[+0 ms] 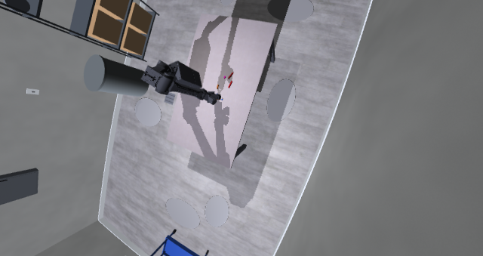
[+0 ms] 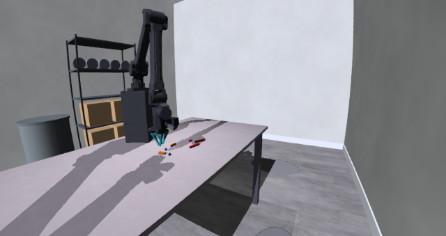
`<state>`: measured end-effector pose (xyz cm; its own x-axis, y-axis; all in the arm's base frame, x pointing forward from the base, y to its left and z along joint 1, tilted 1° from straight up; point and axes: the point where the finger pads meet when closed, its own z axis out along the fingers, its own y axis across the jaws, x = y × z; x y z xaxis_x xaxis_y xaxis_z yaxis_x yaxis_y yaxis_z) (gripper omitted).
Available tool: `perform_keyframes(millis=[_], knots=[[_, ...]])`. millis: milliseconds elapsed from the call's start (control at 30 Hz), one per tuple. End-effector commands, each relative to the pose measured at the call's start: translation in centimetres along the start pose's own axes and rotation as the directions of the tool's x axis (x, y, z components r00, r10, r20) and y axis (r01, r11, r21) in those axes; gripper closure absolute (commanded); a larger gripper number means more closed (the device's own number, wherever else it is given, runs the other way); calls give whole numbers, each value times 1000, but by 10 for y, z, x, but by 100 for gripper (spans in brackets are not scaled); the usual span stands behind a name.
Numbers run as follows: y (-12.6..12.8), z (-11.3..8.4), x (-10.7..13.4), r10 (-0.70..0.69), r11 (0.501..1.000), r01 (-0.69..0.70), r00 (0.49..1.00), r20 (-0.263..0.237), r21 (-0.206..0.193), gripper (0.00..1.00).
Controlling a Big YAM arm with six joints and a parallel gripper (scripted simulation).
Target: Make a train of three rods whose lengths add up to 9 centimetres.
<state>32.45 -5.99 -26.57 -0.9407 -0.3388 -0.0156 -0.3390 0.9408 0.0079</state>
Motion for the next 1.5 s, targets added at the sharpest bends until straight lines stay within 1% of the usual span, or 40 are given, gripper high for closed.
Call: perform_keyframes(millis=[0,433,733,933,1467], knots=[[1,5,-8,-17,1000,17,1000,17,7,77],[1,25,-8,-14,1000,14,1000,15,7,77],[1,31,-7,-13,1000,13,1000,15,6,77],[2,33,-7,-12,1000,12,1000,14,6,77],[1,32,-9,-13,1000,12,1000,18,8,77]])
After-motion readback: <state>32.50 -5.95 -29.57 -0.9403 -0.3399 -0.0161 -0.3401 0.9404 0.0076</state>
